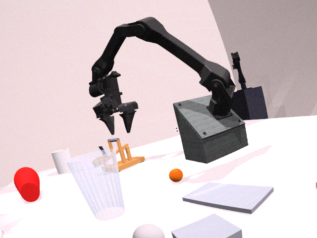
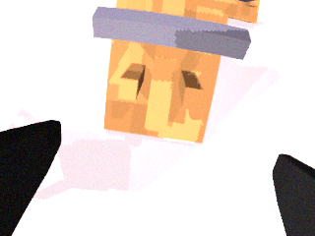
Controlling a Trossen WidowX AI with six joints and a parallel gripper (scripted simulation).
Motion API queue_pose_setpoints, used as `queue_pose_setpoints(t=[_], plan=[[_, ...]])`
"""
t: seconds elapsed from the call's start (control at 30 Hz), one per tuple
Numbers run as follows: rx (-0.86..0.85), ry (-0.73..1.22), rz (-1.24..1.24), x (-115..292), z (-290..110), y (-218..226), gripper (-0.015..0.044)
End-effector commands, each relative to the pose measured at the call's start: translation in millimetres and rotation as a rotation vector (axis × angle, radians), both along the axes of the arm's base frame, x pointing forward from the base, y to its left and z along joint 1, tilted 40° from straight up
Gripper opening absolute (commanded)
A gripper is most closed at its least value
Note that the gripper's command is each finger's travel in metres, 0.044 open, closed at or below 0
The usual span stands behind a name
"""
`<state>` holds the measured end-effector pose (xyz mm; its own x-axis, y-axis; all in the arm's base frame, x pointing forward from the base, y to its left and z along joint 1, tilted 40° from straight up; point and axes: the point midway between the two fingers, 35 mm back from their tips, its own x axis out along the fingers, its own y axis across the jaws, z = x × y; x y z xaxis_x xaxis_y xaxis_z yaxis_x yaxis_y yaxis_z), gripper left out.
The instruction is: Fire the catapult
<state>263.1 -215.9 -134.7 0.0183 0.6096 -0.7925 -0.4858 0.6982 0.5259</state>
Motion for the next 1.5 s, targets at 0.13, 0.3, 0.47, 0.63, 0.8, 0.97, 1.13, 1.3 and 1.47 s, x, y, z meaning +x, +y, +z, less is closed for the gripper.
queue_pose_setpoints(t=[0.13,0.3,0.47,0.63,0.8,0.97,1.13,1.3,1.47], plan=[[0.020,0.013,0.005,-2,-22,23,0.0440],[0.020,0.013,0.005,-2,-26,26,0.0440],[0.020,0.012,0.005,-1,-32,31,0.0440],[0.020,0.012,0.005,-1,-39,37,0.0440],[0.021,0.012,0.005,-1,-45,42,0.0440],[0.021,0.012,0.005,-1,-51,47,0.0440],[0.021,0.012,0.005,-1,-58,52,0.0440],[0.022,0.012,0.005,-2,-63,57,0.0440],[0.017,0.009,0.009,-1,-61,54,0.0387]])
